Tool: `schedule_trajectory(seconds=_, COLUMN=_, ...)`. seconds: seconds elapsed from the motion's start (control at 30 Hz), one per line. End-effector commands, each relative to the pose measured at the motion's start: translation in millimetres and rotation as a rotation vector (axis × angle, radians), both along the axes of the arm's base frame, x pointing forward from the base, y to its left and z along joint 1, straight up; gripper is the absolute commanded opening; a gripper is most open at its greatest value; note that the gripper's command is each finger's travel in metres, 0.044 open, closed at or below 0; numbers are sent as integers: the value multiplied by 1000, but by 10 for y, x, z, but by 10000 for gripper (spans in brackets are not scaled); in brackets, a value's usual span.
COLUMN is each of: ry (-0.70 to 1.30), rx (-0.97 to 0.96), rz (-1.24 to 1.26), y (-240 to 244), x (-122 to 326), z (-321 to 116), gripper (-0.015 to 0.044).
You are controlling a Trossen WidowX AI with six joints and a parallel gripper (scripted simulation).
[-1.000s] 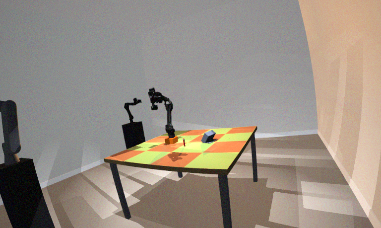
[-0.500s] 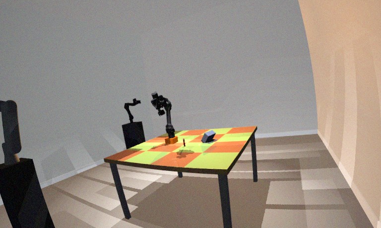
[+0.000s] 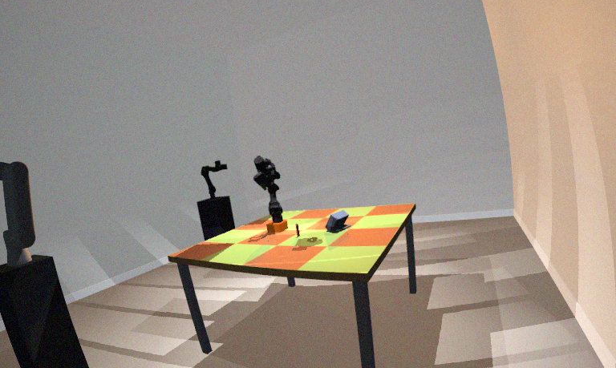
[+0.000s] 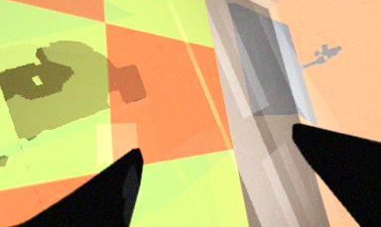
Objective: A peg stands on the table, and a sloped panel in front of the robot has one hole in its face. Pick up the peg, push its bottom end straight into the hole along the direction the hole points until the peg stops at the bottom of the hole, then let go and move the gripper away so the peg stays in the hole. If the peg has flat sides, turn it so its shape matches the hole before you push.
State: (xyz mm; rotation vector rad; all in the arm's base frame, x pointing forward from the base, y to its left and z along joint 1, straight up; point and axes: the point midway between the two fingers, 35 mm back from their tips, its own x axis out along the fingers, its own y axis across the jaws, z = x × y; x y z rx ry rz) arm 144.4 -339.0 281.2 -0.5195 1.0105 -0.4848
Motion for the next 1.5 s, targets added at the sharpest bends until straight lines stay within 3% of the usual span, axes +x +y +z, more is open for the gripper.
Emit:
schedule_trajectory(seconds=0.0, ry=-5, rx=92, rz=-9, y=82, x=137, z=-220, gripper=440)
schedule_trajectory(seconds=0.77, ry=98, rx=529, rz=-147, y=802, x=667, z=-1261, gripper=440)
schedule_trajectory(seconds=1.47, ry=348, rx=754, rz=-354, y=1596, x=724, z=-1997, gripper=440)
